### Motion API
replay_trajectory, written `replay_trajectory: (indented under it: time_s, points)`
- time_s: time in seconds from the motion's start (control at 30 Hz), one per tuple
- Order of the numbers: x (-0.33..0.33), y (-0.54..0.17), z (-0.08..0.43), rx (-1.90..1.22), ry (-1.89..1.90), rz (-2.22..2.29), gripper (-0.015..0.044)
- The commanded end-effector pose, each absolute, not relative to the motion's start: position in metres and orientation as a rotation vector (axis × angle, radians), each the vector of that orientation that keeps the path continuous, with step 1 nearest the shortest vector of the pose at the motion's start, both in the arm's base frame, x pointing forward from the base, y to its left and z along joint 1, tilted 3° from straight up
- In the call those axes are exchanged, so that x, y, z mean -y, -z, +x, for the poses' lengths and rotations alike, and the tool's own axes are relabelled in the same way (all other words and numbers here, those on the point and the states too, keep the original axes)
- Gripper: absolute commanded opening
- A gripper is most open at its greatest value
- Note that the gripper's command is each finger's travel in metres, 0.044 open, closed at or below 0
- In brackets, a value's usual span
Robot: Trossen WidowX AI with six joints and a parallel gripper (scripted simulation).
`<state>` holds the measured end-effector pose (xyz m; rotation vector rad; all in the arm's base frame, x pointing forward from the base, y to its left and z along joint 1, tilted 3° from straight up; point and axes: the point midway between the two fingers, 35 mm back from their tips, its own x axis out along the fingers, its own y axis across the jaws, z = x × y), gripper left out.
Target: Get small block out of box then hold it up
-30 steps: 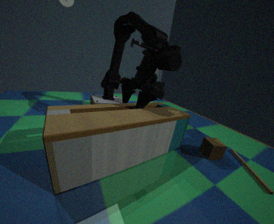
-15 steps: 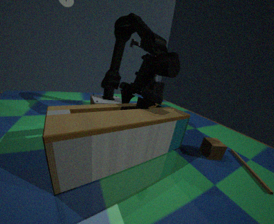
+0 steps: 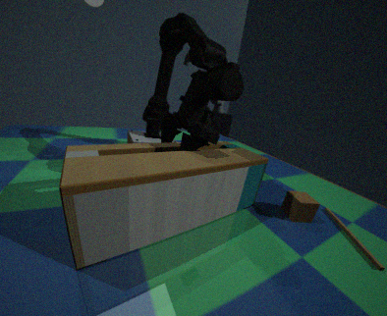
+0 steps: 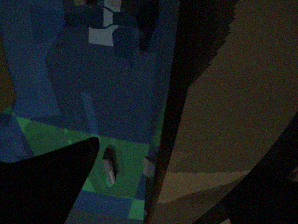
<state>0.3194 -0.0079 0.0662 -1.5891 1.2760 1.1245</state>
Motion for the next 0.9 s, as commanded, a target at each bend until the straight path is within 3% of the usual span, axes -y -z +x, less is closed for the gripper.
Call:
replay_trajectory:
  time_s: [0.0, 0.57, 0.87]
  points:
    - [0.019, -0.065, 0.320, -1.276, -1.128, -1.589, 0.0400]
    - [0.060, -0.063, 0.328, -1.279, -1.126, -1.592, 0.0400]
    - [0.045, -0.064, 0.325, -1.278, -1.127, -1.591, 0.0400]
